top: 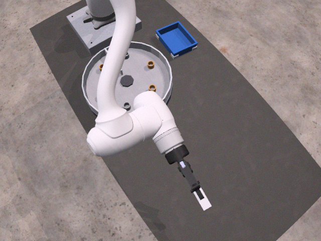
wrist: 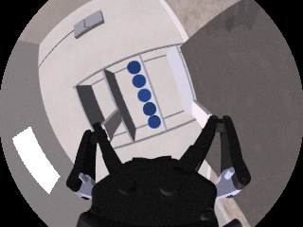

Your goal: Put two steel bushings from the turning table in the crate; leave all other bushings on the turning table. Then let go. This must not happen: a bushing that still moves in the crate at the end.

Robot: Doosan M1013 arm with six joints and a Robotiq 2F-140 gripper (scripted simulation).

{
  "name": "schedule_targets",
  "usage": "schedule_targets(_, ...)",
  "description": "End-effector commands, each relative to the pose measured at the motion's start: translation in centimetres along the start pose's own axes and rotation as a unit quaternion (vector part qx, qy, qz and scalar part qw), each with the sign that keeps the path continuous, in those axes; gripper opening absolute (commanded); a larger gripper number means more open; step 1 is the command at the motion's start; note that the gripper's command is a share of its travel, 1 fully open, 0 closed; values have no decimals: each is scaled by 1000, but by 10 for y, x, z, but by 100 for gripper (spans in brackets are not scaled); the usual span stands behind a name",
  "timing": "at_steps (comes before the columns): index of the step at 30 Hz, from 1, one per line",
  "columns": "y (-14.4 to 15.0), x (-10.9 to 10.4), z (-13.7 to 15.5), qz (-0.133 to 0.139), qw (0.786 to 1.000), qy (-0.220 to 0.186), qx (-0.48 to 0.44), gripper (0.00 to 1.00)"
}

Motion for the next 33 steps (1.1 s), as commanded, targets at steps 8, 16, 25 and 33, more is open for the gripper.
schedule_targets(8,0,0,0,0,1000,0,0,100)
schedule_targets(16,0,0,0,0,1000,0,0,100)
schedule_targets(25,-7,-50,-15,68,997,35,14,100)
schedule_targets(33,-8,-129,-28,158,984,76,37,100)
Point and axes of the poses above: the point where the finger pads meet when closed, its own x axis out along the fingers, its own y axis across the jaws, z = x × y, the point moved 9 cm from there along -x, back along the fingers, and after that the axes turned 10 degrees about -x, right-handed, at the moved point
